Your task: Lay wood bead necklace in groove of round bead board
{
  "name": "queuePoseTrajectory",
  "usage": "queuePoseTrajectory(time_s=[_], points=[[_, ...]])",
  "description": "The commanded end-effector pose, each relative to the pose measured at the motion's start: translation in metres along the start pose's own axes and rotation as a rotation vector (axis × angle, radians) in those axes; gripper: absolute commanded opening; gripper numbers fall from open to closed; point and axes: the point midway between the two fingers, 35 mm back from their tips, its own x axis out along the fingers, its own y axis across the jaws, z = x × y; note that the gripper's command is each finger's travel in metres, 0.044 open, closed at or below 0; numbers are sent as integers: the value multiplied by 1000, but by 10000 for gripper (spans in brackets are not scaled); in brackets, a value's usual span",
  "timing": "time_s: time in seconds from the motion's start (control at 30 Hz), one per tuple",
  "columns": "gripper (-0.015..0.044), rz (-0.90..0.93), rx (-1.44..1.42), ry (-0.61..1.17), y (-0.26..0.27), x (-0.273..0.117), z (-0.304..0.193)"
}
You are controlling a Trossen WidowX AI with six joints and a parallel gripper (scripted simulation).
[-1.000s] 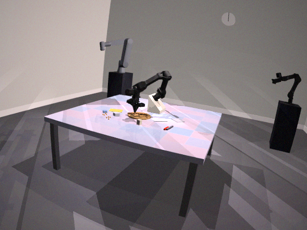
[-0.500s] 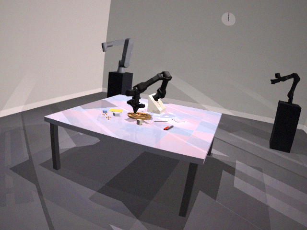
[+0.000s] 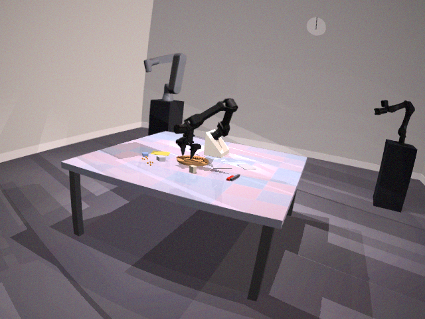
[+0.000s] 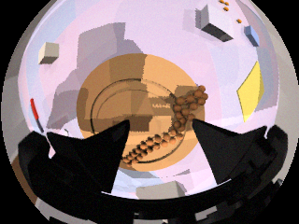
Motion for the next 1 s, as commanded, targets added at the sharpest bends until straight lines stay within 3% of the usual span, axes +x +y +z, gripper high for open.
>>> queuePoseTrajectory(time_s=[0.0,0.97], points=[[440,0,-1,0,0,-1,0],[440,2,0,0,0,-5,0]])
